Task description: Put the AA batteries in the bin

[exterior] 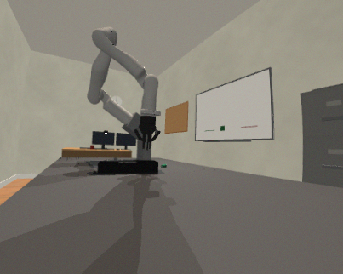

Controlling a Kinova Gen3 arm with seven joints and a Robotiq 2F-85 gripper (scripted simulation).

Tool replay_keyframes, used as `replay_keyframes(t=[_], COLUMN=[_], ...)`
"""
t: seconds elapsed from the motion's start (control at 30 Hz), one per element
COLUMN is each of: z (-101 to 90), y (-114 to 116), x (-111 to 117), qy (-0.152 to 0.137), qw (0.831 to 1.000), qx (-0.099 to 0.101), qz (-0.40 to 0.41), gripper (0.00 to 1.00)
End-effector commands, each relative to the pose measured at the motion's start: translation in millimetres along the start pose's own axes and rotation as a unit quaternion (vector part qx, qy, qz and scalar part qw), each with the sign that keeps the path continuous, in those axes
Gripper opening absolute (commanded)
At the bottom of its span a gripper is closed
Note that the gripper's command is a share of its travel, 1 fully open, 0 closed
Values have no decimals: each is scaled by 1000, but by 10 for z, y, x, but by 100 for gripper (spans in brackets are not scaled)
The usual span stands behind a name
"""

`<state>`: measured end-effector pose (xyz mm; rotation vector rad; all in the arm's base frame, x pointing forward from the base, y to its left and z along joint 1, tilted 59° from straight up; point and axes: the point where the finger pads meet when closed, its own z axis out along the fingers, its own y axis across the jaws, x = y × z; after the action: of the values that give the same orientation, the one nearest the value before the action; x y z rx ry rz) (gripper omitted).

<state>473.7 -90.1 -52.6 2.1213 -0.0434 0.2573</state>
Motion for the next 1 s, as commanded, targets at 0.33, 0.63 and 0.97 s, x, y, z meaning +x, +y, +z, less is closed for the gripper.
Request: replay_keyframes(t=[0.33, 0.63, 0.97], z=[-1091, -1059, -654], y=[-8, -2, -198], x=[39, 44, -337], qy=[6, 7, 9], qw=[1000, 1000, 985], qx=[4, 3, 5], qz=[-1, 1, 175], gripper=[9, 9, 29])
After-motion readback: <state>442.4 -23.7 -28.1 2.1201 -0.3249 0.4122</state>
